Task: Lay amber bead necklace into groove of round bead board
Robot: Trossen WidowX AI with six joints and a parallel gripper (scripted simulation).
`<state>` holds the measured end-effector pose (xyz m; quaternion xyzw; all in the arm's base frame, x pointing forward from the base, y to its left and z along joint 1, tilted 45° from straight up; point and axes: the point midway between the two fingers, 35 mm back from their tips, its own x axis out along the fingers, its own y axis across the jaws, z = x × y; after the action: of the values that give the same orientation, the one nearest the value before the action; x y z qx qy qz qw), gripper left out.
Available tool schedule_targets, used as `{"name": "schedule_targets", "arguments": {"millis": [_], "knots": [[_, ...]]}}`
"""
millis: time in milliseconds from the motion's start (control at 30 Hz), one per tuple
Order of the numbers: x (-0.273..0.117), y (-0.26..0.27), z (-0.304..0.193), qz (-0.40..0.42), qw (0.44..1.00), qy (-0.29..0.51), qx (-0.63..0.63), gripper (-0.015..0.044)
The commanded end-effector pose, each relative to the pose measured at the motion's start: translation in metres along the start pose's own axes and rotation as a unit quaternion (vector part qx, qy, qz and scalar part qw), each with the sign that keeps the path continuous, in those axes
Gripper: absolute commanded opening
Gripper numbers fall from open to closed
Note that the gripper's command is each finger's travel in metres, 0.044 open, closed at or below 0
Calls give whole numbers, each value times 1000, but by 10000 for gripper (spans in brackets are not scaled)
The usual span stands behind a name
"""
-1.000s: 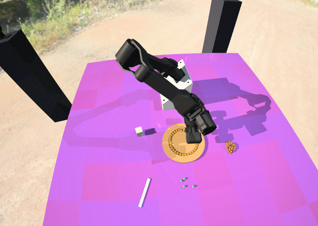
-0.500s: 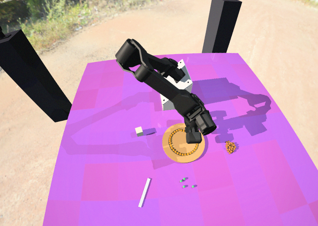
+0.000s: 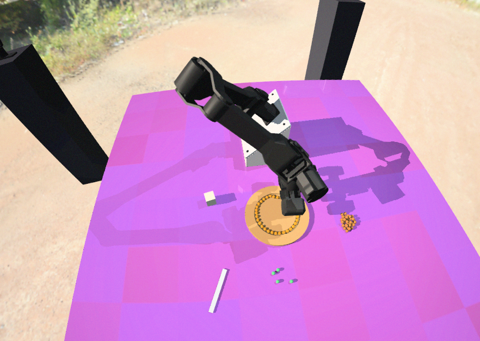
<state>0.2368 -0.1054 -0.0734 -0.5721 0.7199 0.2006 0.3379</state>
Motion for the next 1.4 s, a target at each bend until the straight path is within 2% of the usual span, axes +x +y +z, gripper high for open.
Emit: {"name": "schedule_targets", "arguments": {"millis": [0,500,1067,1367], "knots": [[-2,2,-1,1,1000,1,2,0],[7,9,0,1,1000,2,2,0],[1,8,1,0,1000,0,2,440],[-2,8,1,1,1000,1,2,440]]}}
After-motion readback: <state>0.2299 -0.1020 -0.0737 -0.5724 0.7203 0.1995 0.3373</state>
